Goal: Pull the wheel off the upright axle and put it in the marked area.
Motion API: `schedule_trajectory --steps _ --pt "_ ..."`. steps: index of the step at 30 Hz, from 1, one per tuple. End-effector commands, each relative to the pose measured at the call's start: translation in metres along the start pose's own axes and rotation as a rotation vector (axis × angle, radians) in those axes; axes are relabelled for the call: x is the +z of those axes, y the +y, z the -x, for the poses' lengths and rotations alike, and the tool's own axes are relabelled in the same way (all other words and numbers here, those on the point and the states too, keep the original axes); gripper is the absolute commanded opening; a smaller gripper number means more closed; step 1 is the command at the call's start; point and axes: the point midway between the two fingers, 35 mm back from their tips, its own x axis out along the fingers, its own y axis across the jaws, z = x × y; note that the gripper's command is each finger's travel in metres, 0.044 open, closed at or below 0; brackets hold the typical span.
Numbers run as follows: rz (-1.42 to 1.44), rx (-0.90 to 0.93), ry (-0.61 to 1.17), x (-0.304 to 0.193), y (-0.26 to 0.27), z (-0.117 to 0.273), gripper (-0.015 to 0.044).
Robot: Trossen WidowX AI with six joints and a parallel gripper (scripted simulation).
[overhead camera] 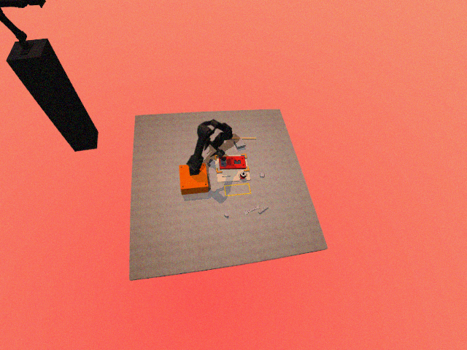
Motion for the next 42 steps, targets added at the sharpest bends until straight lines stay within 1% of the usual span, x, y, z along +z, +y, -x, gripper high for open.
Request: schedule_trajectory --steps 1,5,8,11,15,17,31,35,39,42 --pt "-0.139 -0.003 -0.129 0.021 -0.041 0.024 0.03" --pt "-0.292 -0.015 -0.28 0.033 -0.094 0.053 0.03" --pt "-0.416 -0.033 -0.388 0.033 -0.138 0.075 0.03" --pt "-0.547 -0.056 -0.474 0.024 -0.182 0.094 0.03" --pt "-0.73 -0.093 -0.571 0.001 -0.239 0.116 0.03" --pt "-0.786 -0.105 -0.598 -0.009 -0.255 0.122 0.03" --pt "-0.793 -0.107 -0.601 -0.014 -0.265 0.12 0.03" --pt "-0.793 -0.107 -0.601 -0.001 -0.274 0.101 0.03" --pt "-0.793 -0.107 -0.6 0.017 -0.286 0.067 0.03" --pt "-0.793 -0.107 -0.6 0.02 -0.289 0.061 0.03"
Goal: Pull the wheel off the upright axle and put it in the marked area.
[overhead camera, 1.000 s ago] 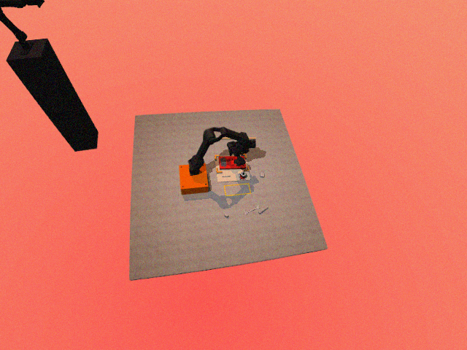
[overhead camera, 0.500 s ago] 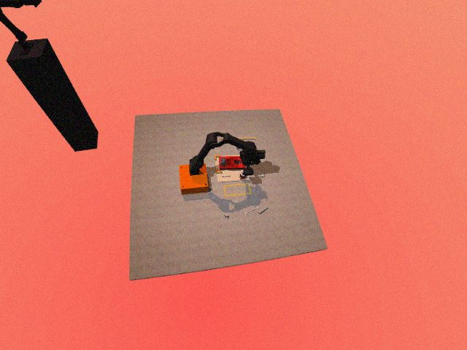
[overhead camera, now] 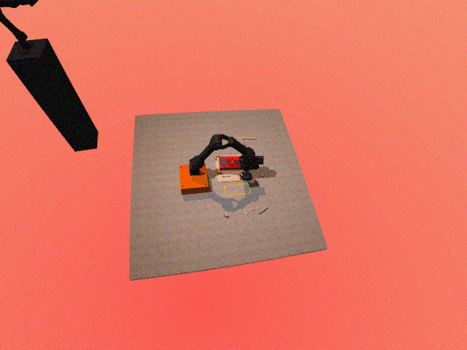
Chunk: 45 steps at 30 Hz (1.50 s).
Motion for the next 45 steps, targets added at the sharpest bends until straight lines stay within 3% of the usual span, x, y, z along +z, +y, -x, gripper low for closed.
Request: schedule_trajectory --steps 1,3,6,15,21,45 --pt "0.005 -0.003 0.015 -0.004 -0.001 -0.015 0.03" --pt "0.005 -0.003 0.015 -0.004 -0.001 -0.015 0.03" --pt "-0.001 0.002 0.022 -0.005 0.0 -0.013 0.0221" --pt "-0.001 0.002 0.022 -0.005 0.0 -0.013 0.0161" --pt "0.0 0.002 0.022 -0.005 0.0 -0.012 0.0004" --pt "0.001 0.001 0.021 -0.004 0.0 -0.004 0.0"
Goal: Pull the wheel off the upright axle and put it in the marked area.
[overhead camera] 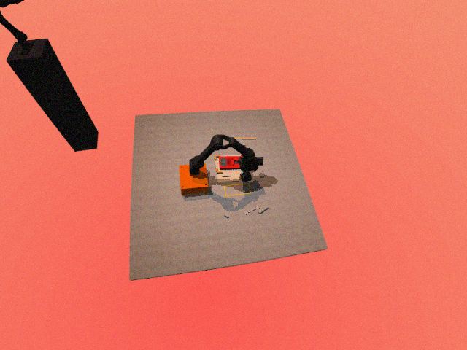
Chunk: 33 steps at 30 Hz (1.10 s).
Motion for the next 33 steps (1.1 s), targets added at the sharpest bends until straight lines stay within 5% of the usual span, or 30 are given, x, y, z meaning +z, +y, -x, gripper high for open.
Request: schedule_trajectory --steps 1,33 --pt "0.002 -0.001 -0.003 0.0 0.0 0.005 0.0" --pt "0.003 -0.003 -0.005 0.0 0.0 0.016 0.0"
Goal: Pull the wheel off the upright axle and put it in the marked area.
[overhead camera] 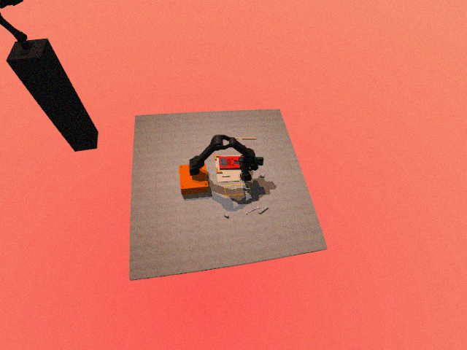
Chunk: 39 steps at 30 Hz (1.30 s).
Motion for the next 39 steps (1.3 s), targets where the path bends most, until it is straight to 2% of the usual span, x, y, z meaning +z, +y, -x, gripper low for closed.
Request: schedule_trajectory --steps 1,39 --pt "0.003 -0.004 -0.014 0.0 0.0 0.013 0.0" --pt "0.005 -0.005 -0.017 0.0 0.0 0.026 0.0"
